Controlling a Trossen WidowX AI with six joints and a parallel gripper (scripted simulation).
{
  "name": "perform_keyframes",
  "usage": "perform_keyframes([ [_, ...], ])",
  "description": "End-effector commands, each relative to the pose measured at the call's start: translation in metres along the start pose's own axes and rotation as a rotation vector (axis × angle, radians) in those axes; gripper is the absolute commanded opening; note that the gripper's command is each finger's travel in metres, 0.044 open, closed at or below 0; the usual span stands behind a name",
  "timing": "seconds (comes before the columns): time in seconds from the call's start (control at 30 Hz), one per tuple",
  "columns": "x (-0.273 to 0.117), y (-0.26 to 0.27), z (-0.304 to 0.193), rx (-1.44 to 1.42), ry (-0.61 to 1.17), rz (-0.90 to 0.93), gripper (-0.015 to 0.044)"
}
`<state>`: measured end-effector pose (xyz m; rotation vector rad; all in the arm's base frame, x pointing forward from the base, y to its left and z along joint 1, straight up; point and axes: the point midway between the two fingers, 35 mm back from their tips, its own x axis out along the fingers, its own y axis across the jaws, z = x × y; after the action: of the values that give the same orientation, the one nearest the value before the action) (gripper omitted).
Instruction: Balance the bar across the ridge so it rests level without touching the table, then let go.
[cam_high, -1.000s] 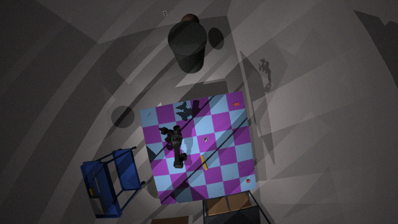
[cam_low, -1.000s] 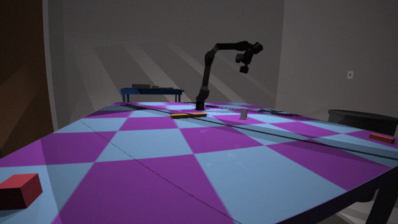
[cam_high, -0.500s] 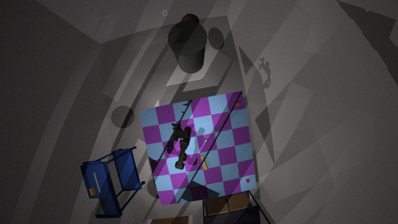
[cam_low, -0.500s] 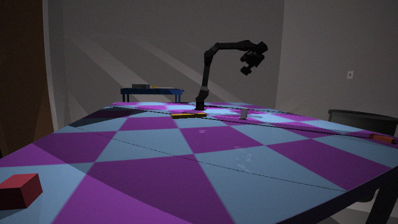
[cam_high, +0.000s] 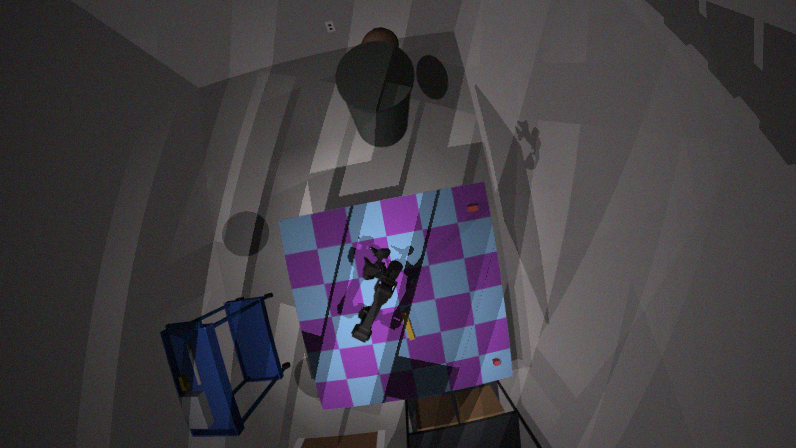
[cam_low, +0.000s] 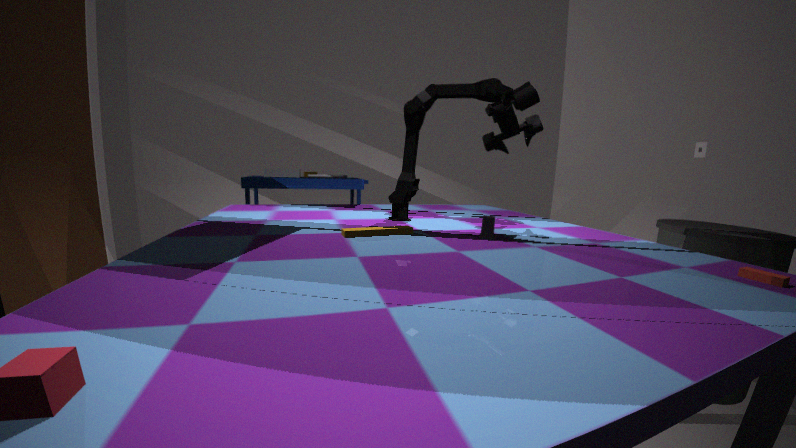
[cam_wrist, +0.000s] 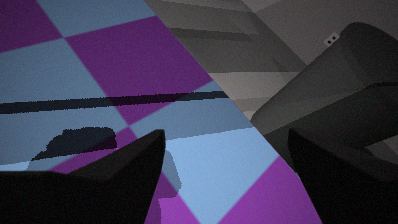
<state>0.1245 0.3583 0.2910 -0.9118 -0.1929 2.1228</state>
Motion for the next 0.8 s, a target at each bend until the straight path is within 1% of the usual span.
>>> perform_keyframes([
  [0.0,-0.012,-0.001,-0.02,0.137,0.057,-0.033,0.0315],
  [0.4,-0.055,0.003,-0.09,0.615,0.22,-0.173,0.0315],
  [0.77,-0.099,0.021,-0.146,1.049,0.332,-0.339,0.0315],
])
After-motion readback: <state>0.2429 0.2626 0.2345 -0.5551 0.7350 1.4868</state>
